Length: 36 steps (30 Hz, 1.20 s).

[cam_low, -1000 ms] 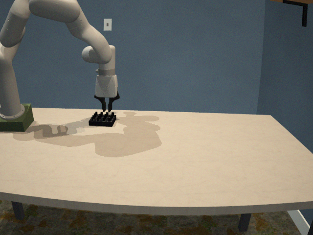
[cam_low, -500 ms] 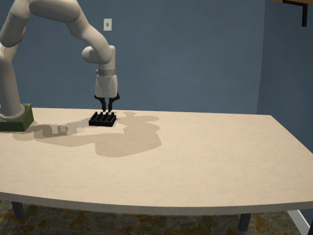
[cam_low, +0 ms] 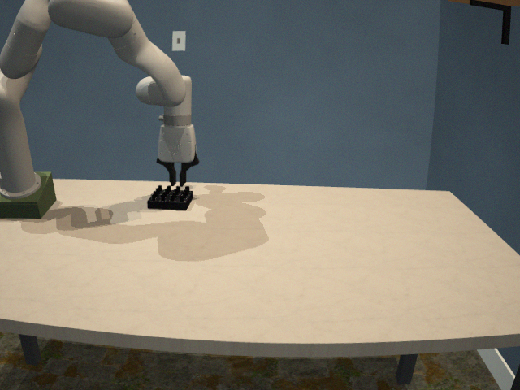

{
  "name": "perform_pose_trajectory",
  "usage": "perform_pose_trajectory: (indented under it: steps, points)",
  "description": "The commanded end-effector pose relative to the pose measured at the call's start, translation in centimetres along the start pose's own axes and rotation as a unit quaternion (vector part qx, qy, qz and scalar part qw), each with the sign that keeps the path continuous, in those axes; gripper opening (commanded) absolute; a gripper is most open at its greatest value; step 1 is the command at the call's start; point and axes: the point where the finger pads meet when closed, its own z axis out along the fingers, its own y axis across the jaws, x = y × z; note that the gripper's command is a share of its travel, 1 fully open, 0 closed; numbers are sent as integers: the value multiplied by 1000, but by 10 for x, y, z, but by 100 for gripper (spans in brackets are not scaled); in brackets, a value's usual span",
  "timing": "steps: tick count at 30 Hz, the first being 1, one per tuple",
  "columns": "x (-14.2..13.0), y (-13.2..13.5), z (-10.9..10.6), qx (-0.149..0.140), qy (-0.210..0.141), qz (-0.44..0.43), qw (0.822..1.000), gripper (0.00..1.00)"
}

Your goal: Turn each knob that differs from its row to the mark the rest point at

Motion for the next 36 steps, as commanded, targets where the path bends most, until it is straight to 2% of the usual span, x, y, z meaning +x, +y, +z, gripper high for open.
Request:
perform_pose_trajectory:
  steps: [1, 20, 36]
  points:
    - [1, 1, -2, -2, 1, 0, 1000, 19]
    - [1, 1, -1, -2, 1, 0, 1000, 19]
    - [1, 1, 9, -2, 1, 0, 1000, 19]
